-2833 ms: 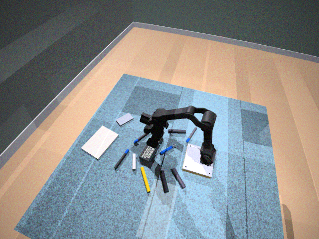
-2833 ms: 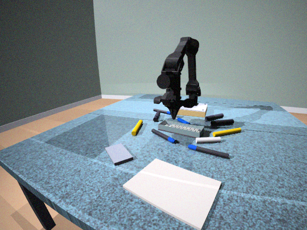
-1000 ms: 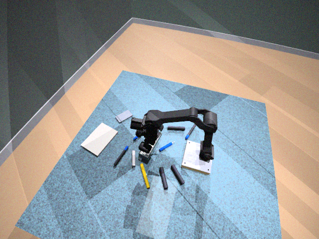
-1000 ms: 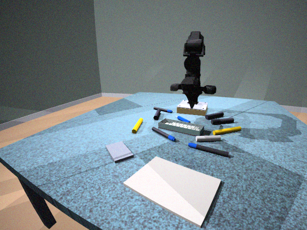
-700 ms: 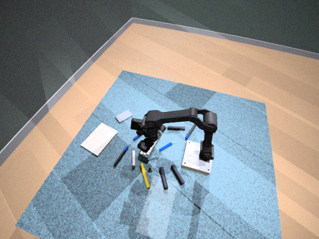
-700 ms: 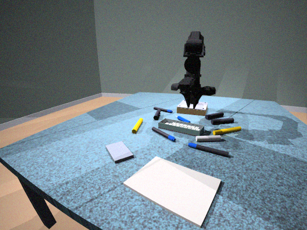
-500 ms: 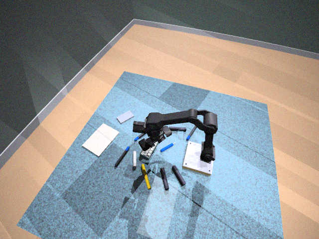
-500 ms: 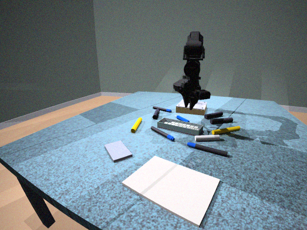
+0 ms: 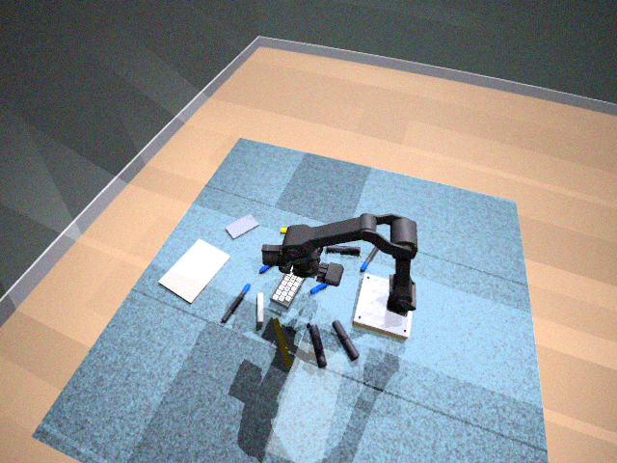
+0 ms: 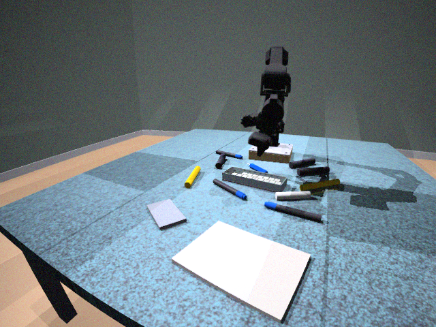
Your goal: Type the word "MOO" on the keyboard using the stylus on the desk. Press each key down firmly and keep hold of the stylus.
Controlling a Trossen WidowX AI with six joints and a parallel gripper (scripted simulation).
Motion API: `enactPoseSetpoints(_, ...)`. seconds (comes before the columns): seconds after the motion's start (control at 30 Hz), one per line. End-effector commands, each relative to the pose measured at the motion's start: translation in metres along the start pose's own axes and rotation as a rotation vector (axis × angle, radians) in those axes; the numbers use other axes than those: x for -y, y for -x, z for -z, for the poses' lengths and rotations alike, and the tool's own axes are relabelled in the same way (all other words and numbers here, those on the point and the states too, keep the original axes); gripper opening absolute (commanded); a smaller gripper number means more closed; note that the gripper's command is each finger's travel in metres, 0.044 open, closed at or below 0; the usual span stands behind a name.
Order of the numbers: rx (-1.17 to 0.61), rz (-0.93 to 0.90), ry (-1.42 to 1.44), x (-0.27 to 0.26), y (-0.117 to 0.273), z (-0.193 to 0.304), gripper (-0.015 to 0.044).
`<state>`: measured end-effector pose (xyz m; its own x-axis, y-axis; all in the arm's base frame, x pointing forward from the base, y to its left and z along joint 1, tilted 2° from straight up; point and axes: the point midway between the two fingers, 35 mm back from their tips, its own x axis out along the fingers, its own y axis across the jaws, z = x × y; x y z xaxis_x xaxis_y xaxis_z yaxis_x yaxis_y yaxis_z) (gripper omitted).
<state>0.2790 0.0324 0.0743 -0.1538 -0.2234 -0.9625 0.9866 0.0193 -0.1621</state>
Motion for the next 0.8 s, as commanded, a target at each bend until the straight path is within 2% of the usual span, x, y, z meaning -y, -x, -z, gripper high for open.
enactPoseSetpoints(0.0, 0.197, 0.073, -0.66, 0.0289, -0.0213, -0.0157, 0.015)
enactPoseSetpoints(0.77, 0.197, 0.073, -0.66, 0.0275, -0.0278, -0.0141, 0.015)
